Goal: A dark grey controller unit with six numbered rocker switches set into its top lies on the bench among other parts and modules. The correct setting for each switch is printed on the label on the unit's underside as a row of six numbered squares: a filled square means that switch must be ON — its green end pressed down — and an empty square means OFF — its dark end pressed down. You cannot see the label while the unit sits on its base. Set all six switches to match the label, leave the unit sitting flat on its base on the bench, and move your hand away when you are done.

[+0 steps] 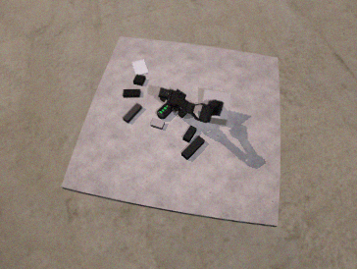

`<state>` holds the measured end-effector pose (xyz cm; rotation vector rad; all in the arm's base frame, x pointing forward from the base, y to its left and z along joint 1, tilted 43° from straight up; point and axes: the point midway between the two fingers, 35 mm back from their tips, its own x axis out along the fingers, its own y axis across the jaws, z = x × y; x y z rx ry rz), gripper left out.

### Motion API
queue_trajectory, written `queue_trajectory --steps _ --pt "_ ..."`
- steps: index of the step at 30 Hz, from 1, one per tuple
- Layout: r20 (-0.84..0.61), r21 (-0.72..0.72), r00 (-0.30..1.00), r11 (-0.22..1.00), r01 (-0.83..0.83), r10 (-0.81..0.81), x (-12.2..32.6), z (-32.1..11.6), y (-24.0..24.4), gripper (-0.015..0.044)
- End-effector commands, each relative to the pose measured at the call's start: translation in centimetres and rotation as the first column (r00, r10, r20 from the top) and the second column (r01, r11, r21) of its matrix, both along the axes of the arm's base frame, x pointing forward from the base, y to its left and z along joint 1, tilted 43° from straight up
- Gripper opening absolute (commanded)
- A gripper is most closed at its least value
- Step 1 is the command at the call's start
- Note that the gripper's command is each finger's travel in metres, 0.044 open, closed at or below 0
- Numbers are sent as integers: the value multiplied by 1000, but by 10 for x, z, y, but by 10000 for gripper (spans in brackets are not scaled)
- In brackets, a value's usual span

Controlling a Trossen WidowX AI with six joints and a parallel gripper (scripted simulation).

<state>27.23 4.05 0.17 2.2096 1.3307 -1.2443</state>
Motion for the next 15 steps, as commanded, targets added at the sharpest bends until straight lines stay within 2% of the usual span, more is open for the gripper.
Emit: queue_trajectory --steps 1,7,15 --pt "1 -1 1000 1000 2 -2 0 0 0 0" --pt "0 -2 1000 1000 -1 1 -2 35 -33 157" --pt "0 -2 1000 1000 -1 1 -2 36 -35 368"
